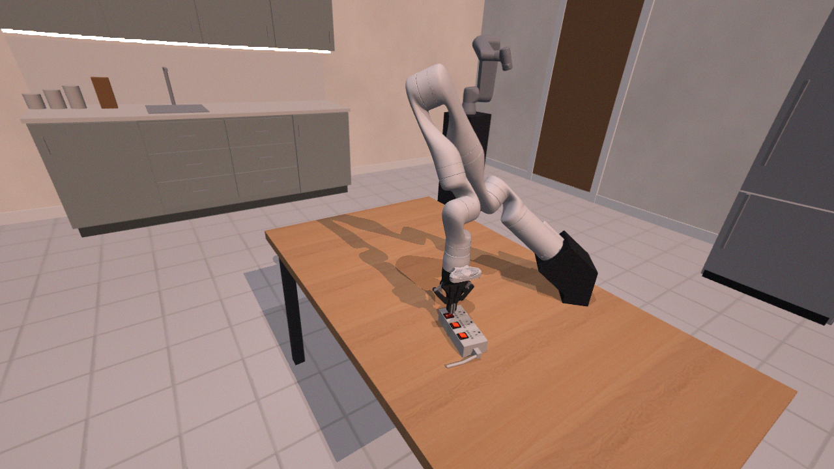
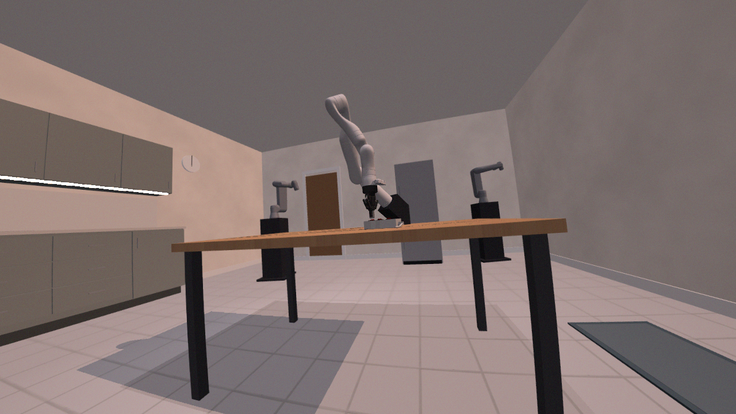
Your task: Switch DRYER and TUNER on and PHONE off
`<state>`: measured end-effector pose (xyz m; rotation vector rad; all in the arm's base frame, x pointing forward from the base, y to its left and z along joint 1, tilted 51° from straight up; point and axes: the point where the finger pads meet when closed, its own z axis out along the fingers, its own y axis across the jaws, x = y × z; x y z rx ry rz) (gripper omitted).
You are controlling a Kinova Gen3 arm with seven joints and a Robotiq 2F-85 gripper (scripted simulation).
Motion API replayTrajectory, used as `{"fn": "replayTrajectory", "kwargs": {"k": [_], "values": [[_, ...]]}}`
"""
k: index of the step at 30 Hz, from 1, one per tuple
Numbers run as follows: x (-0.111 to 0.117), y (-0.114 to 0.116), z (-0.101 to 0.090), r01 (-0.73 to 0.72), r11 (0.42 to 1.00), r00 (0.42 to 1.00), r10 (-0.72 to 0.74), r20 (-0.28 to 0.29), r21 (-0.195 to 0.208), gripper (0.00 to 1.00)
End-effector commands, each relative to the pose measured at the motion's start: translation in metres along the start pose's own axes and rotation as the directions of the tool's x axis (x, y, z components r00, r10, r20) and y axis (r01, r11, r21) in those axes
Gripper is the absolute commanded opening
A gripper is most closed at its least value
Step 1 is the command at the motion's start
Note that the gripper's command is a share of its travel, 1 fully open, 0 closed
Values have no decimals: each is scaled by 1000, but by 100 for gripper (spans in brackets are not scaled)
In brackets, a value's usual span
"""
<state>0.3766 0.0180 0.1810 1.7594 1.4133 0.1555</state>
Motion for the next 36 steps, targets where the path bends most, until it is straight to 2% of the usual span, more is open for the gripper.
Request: {"fn": "replayTrajectory", "kwargs": {"k": [1, 36], "values": [[0, 0, 0, 0, 1000, 1000, 0, -1, 0, 0], [0, 0, 4, 0, 1000, 1000, 0, -1, 0, 0]]}}
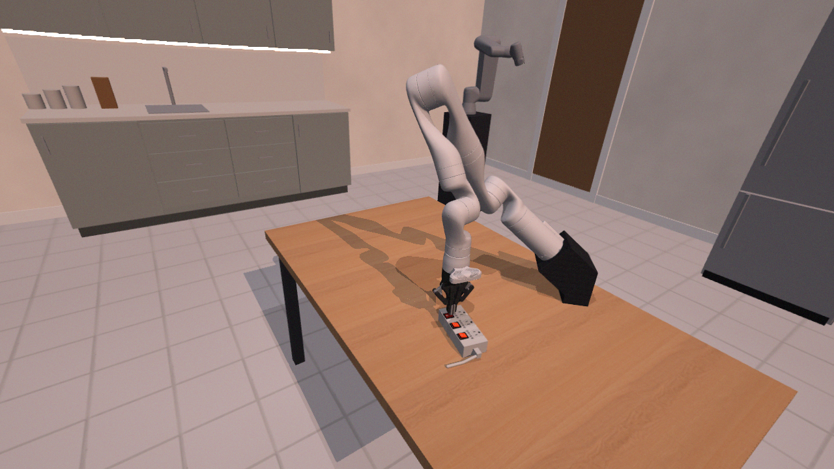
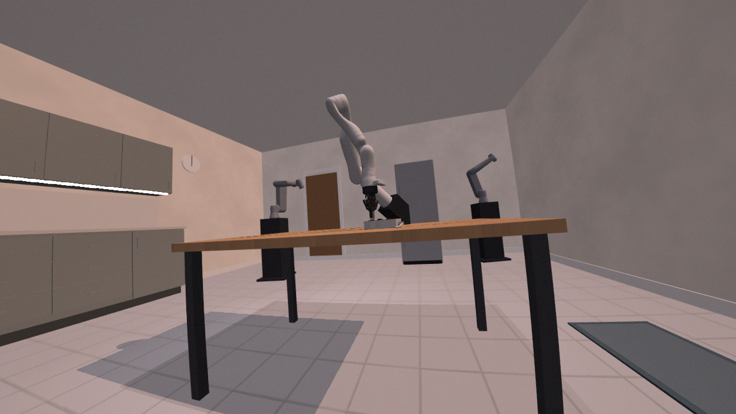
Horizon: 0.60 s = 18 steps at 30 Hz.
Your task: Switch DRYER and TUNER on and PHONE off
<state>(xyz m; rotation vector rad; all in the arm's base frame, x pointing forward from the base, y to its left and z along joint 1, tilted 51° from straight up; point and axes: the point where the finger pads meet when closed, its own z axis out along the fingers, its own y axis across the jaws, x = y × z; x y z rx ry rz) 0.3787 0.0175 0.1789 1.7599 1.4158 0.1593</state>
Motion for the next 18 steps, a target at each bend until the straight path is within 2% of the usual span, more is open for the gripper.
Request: {"fn": "replayTrajectory", "kwargs": {"k": [1, 18], "values": [[-1, 0, 2, 1, 1000, 1000, -1, 3, 0, 0], [-1, 0, 6, 1, 1000, 1000, -1, 3, 0, 0]]}}
